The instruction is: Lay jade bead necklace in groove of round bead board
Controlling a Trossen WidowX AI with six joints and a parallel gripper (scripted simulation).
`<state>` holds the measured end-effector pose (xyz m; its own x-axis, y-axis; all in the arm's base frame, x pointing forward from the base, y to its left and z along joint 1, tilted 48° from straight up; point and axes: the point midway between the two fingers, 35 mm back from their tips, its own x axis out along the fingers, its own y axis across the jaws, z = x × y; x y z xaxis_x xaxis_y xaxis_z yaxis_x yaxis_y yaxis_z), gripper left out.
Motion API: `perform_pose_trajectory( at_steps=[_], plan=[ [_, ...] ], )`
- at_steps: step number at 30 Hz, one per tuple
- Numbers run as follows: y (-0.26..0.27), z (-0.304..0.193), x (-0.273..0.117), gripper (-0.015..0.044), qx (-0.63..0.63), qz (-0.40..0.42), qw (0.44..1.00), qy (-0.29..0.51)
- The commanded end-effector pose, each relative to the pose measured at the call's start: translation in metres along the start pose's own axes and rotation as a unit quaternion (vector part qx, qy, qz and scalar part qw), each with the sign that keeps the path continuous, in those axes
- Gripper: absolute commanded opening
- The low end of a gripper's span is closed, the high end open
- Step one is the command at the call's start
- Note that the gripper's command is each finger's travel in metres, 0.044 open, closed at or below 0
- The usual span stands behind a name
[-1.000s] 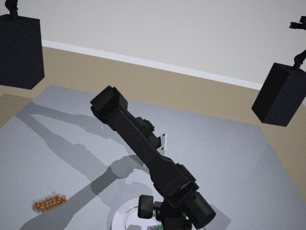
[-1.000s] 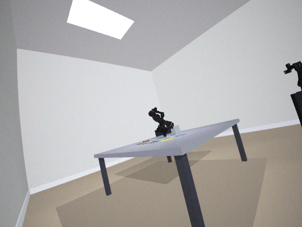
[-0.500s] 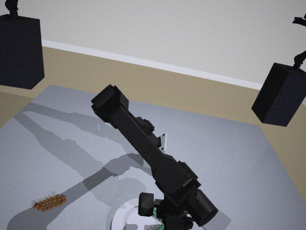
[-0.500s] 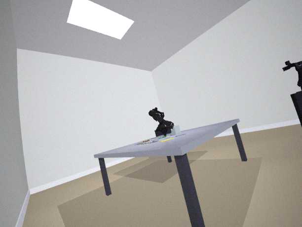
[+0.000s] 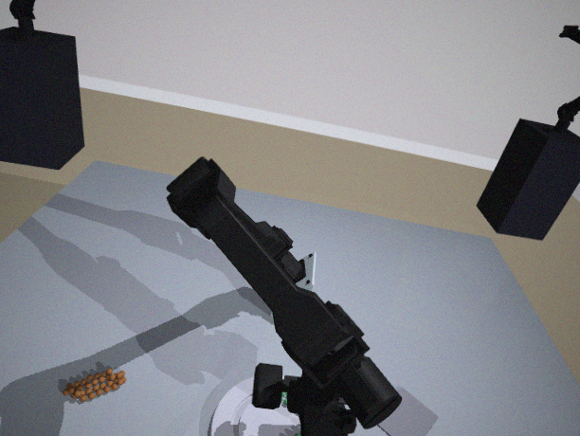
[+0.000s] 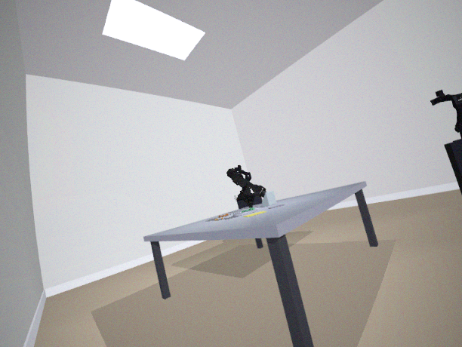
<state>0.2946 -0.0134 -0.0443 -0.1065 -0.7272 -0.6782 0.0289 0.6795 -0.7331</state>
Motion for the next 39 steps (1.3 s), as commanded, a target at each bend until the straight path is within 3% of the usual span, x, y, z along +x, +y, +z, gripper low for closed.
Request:
perform_pose_trajectory(
  at_steps=[1, 19, 35, 39],
  plan=[
    [-0.014, 0.0, -0.002, 0.0, 0.0, -0.001, 1.0, -0.003],
    [-0.023, 0.0, 0.01, 0.0, 0.0, -0.001, 1.0, -0.003],
    [-0.022, 0.0, 0.0, 0.042, 0.001, -0.001, 1.0, -0.003],
    [-0.023, 0.0, 0.0, 0.044, 0.0, -0.001, 1.0, -0.003]
  ],
)
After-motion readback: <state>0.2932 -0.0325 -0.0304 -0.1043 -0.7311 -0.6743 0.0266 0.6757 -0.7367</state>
